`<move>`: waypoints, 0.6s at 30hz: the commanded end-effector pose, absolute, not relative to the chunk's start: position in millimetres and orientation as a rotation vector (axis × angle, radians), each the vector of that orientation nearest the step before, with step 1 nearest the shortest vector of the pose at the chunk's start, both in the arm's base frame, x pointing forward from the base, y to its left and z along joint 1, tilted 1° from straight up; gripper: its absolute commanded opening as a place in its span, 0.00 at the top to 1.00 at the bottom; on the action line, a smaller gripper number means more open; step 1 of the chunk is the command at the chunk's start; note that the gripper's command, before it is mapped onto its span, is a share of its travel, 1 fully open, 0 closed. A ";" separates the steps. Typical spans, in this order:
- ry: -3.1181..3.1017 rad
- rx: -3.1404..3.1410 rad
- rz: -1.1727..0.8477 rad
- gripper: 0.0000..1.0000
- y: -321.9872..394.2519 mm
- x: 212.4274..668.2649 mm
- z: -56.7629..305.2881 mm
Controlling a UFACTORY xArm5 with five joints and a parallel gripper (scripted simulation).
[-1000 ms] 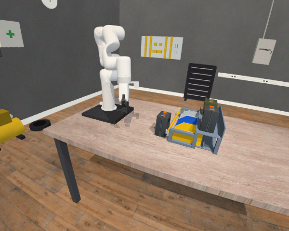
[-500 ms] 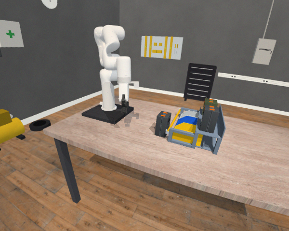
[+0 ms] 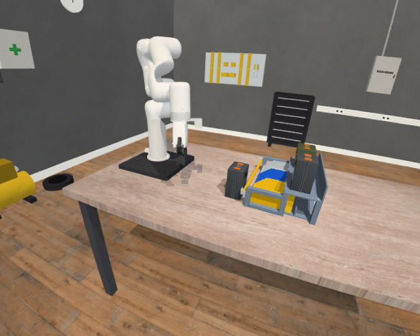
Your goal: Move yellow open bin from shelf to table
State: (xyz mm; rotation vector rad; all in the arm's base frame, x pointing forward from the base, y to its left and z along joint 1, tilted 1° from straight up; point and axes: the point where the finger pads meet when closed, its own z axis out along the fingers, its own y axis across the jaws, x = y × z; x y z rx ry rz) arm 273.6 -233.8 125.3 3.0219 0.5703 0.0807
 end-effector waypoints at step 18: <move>0.715 2.994 0.077 0.00 -226.2 296.6 127.1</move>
